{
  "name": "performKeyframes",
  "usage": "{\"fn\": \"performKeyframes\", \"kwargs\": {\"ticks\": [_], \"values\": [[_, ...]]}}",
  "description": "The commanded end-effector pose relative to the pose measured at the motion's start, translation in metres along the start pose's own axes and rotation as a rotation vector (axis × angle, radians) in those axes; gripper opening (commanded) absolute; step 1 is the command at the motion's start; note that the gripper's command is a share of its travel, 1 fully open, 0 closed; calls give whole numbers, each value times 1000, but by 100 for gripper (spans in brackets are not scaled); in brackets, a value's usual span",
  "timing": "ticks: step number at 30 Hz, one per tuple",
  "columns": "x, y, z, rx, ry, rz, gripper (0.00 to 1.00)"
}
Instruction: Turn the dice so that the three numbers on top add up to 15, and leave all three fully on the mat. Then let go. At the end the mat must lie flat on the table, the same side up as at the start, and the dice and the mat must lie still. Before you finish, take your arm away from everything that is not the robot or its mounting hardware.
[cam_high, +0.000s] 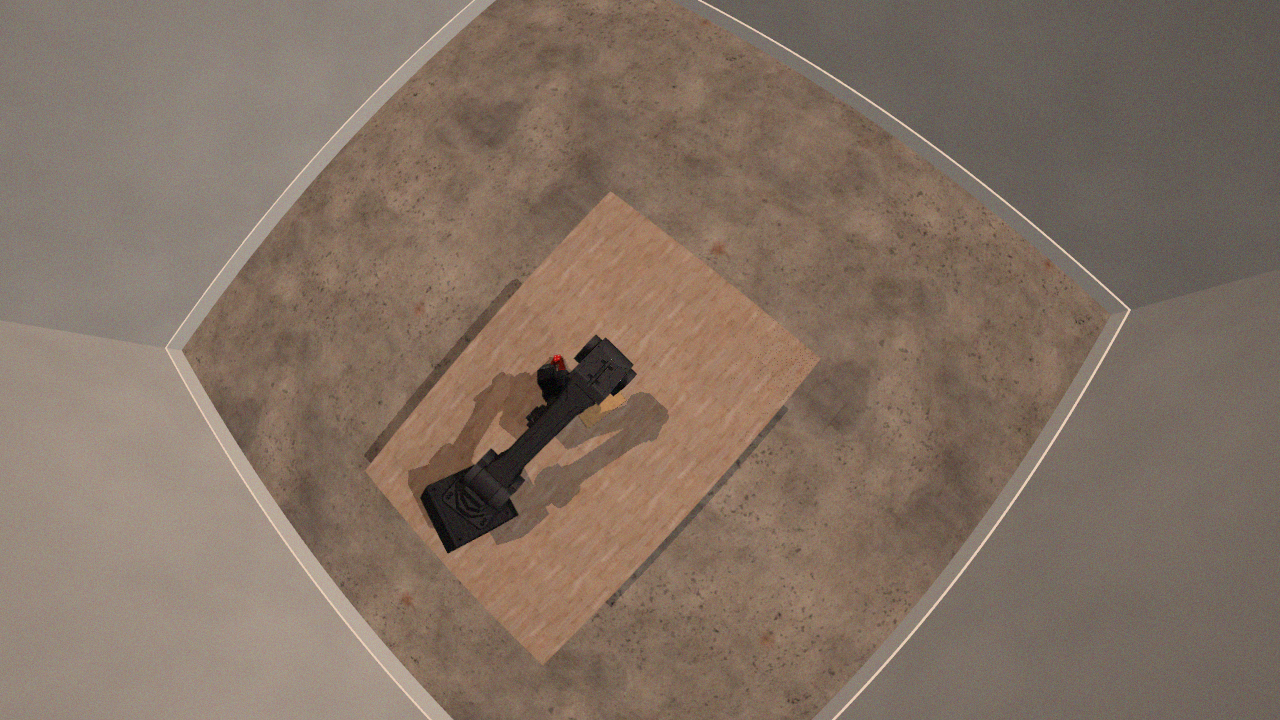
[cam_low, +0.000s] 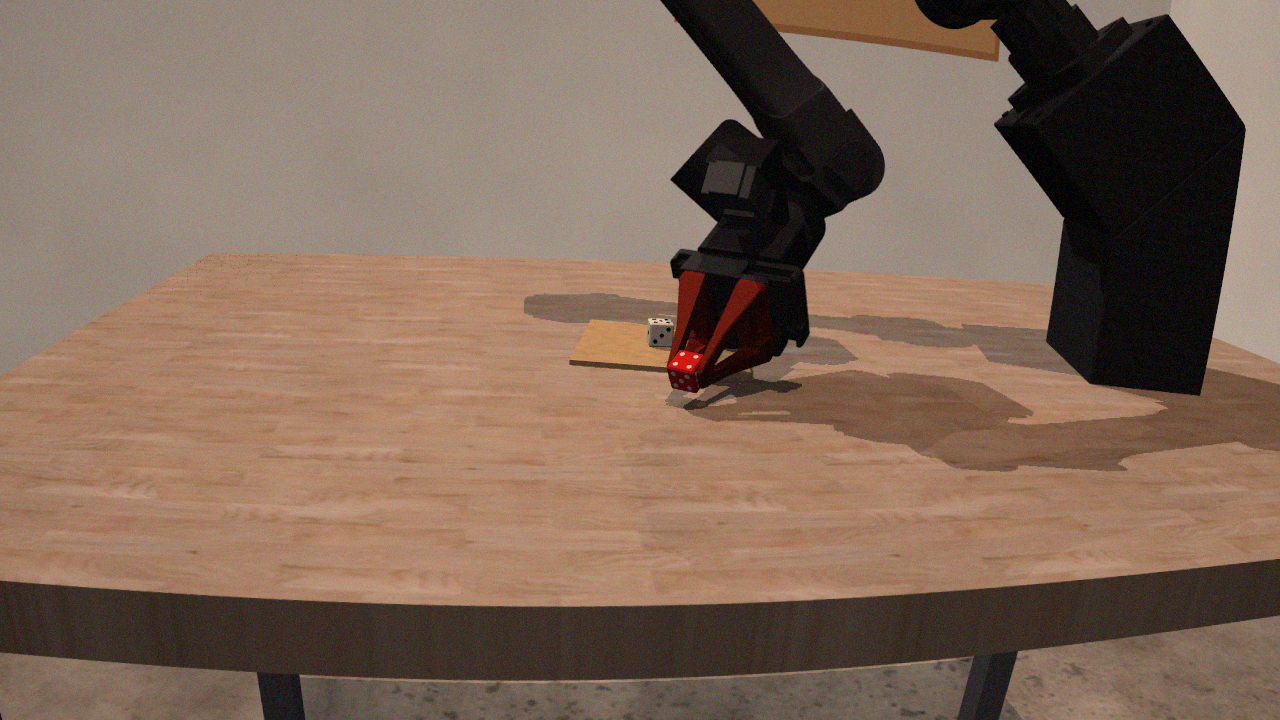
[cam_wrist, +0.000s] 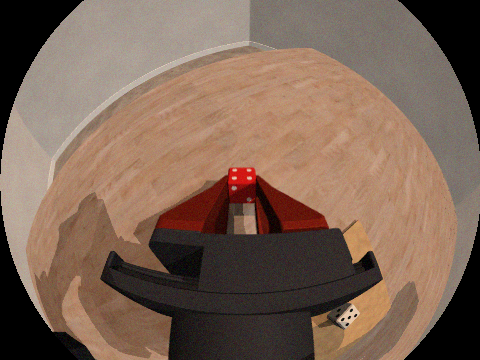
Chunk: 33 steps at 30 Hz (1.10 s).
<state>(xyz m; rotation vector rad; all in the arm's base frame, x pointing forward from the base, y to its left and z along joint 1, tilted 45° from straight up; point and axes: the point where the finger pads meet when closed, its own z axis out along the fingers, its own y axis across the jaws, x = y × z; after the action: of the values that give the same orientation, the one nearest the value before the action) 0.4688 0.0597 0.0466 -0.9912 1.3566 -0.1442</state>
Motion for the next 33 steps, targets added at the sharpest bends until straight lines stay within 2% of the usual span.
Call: {"fn": "performKeyframes", "kwargs": {"ticks": [1, 33], "values": [[1, 1, 1, 2, -9, -15, 15], [12, -1, 5, 7, -7, -16, 15]]}}
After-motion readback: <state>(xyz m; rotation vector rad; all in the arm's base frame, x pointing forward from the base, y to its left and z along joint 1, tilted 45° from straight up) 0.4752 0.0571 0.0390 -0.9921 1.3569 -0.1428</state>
